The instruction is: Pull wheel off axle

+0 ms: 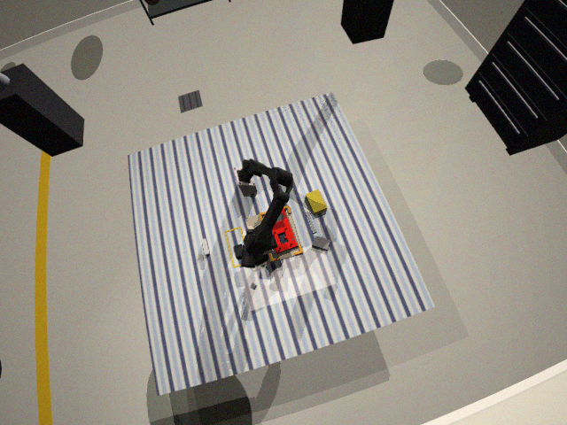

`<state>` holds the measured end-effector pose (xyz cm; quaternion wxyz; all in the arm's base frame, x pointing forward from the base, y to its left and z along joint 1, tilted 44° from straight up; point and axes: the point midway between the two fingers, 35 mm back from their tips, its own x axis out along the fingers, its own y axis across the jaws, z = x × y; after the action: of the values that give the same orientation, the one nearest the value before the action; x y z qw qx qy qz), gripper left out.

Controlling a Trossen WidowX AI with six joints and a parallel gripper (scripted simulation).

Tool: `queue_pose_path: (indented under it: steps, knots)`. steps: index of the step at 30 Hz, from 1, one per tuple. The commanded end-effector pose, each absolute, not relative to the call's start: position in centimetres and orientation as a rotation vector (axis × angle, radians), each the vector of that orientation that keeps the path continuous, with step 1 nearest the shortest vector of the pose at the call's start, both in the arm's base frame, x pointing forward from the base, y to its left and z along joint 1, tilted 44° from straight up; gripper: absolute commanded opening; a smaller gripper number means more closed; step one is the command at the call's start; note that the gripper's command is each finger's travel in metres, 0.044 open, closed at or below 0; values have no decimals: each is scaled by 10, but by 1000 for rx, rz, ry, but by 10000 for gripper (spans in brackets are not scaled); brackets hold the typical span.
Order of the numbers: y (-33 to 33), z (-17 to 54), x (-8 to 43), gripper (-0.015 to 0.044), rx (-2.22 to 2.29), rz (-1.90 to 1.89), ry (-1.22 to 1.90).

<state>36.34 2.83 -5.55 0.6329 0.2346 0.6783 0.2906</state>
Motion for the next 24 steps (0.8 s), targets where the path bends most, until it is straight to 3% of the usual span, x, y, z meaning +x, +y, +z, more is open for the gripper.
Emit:
queue_pose_path:
  steps: [1, 24]
  knots:
    - [25, -53, 363, 0, 538, 661, 1551]
    - [20, -48, 364, 0, 539, 660, 1550]
